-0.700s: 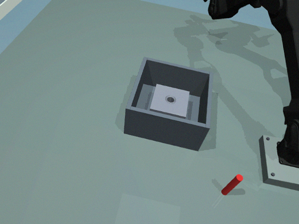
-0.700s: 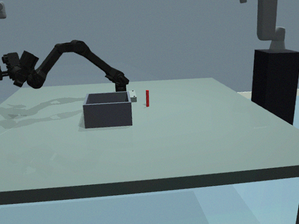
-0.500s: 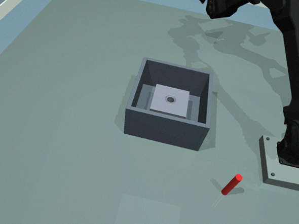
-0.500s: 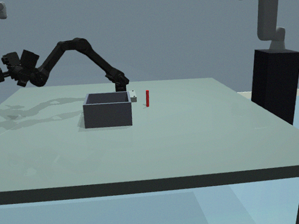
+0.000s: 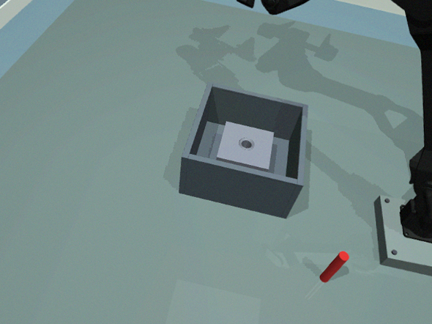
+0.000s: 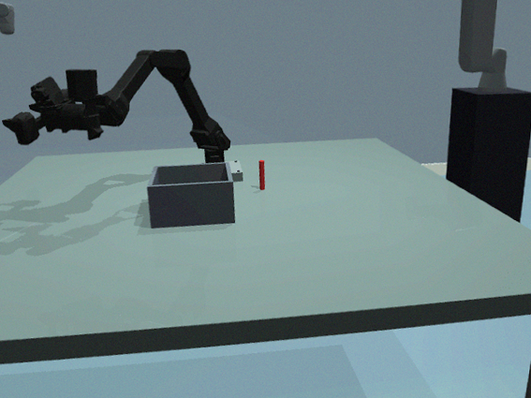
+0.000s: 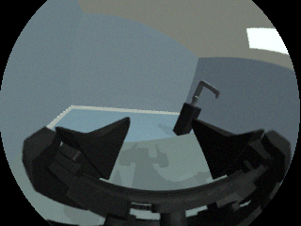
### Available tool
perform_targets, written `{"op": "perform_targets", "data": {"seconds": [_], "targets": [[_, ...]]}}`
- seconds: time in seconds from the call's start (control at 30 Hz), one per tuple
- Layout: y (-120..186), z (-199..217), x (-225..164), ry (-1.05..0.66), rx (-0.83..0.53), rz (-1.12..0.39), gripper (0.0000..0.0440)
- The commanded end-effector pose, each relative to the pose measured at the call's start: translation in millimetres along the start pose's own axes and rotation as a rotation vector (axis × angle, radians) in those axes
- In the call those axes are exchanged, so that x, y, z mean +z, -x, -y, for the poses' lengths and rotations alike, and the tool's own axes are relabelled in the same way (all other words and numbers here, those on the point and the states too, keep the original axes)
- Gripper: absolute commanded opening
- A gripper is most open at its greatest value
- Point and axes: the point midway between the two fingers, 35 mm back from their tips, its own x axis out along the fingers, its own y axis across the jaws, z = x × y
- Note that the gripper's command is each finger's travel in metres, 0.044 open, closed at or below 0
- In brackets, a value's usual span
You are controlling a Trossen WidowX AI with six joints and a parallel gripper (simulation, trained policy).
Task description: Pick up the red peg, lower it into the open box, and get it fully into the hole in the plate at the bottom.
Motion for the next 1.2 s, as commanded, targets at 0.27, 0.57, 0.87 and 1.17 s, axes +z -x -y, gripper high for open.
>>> {"op": "perform_targets", "data": {"seconds": [0.27, 0.57, 0.87, 1.17], "targets": [[118, -30, 16, 0.047, 0.364, -0.041, 0.044], [217, -24, 11, 0.12, 0.655, -0.118, 0.044], [306, 11, -9, 0.223, 0.92, -0.236, 0.044], [377, 72, -40, 0.353, 1.136, -0.412, 0.044]]}}
